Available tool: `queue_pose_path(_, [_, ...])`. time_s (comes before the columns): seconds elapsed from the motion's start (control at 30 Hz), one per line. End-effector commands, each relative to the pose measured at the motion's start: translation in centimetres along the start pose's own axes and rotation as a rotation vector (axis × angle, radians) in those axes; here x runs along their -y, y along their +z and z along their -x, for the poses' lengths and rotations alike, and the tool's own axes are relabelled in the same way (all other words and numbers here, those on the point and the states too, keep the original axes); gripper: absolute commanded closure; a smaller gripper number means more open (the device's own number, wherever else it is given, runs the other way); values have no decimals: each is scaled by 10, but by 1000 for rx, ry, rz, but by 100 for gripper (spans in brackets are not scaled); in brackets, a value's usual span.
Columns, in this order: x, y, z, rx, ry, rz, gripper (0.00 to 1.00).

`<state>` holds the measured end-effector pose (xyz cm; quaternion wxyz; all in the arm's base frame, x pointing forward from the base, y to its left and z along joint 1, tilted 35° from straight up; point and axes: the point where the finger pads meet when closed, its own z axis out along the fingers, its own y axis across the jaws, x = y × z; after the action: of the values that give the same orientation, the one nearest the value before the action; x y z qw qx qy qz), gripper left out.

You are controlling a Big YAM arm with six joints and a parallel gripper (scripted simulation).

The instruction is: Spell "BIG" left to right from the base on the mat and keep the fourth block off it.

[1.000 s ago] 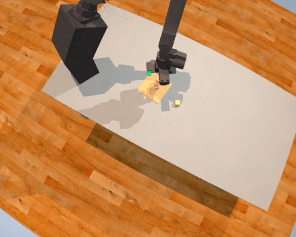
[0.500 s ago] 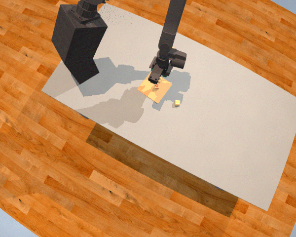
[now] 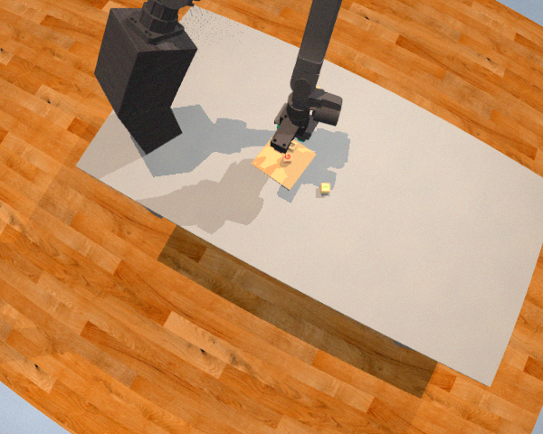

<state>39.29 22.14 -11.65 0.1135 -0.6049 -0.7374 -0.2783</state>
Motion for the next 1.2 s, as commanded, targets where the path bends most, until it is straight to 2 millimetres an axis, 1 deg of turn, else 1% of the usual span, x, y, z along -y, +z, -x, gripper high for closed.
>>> queue_pose_path(0.0, [4,1,2,6,10,-6,61])
queue_pose_path(0.47, [6,4,2,6,10,-10,61])
queue_pose_path(0.73, [1,7,-1,3,4,-1,61])
queue_pose_path(0.77, [-1,6,4,7,11,2,61])
queue_pose_path(0.87, [0,11,-2,1,1,1,61])
queue_pose_path(1.17, [1,23,-2,2,1,0,61])
